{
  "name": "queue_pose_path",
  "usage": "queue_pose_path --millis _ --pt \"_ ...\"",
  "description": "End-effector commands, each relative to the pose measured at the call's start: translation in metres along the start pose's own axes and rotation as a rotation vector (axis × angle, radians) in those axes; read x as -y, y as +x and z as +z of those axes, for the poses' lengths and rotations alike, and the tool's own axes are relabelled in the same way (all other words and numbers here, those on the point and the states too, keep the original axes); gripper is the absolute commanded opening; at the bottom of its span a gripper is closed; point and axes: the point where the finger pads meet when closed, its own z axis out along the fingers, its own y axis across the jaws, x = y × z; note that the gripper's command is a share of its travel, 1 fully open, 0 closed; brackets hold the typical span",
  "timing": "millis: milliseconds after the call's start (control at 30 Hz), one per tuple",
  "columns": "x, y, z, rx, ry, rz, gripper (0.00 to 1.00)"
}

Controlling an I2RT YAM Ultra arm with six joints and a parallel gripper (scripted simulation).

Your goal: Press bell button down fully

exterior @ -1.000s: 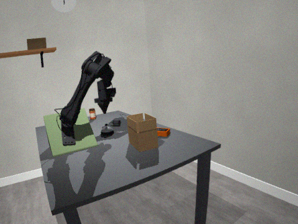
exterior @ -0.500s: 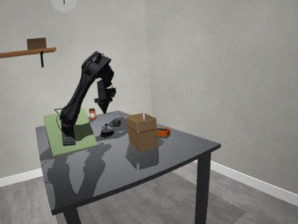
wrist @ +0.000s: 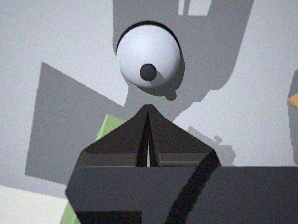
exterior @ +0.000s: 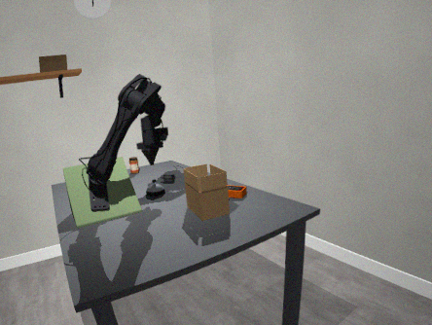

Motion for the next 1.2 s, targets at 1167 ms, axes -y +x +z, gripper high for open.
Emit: queue_pose_path --millis 1167 --pt "-0.001 0.004 0.031 -0.013 0.014 -0.024 0.0"
